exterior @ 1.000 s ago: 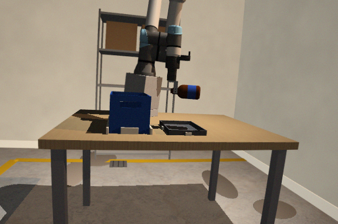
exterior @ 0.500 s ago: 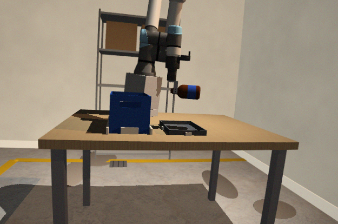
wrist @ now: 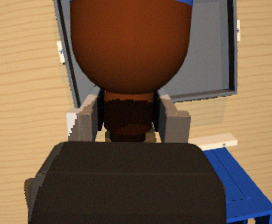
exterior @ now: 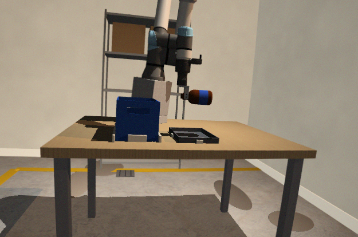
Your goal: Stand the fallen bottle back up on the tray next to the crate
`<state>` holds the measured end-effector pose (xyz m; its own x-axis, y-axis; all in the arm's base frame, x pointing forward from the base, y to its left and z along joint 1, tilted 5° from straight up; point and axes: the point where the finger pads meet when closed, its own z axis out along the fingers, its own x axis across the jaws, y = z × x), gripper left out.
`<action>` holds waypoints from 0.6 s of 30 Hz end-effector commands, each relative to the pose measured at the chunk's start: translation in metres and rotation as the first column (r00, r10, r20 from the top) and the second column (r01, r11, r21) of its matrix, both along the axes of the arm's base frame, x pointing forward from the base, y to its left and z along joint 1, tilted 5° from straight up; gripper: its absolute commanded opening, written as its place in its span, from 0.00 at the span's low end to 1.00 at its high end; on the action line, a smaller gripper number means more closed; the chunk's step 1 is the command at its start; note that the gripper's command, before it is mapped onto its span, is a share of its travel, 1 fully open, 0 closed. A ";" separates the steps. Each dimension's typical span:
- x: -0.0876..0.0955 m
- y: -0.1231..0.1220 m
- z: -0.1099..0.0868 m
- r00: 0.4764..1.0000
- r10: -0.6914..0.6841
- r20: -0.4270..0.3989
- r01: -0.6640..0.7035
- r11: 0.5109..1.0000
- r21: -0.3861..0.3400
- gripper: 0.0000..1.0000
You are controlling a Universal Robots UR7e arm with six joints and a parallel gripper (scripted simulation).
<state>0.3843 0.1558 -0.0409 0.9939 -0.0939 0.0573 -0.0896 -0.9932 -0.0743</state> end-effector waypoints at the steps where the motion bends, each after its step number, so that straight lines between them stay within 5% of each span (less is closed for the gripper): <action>1: 0.000 0.000 0.000 0.997 0.073 0.006 -0.073 0.997 -0.004 0.00; 18: 0.000 0.000 0.000 0.990 0.141 0.010 -0.141 0.990 -0.009 0.00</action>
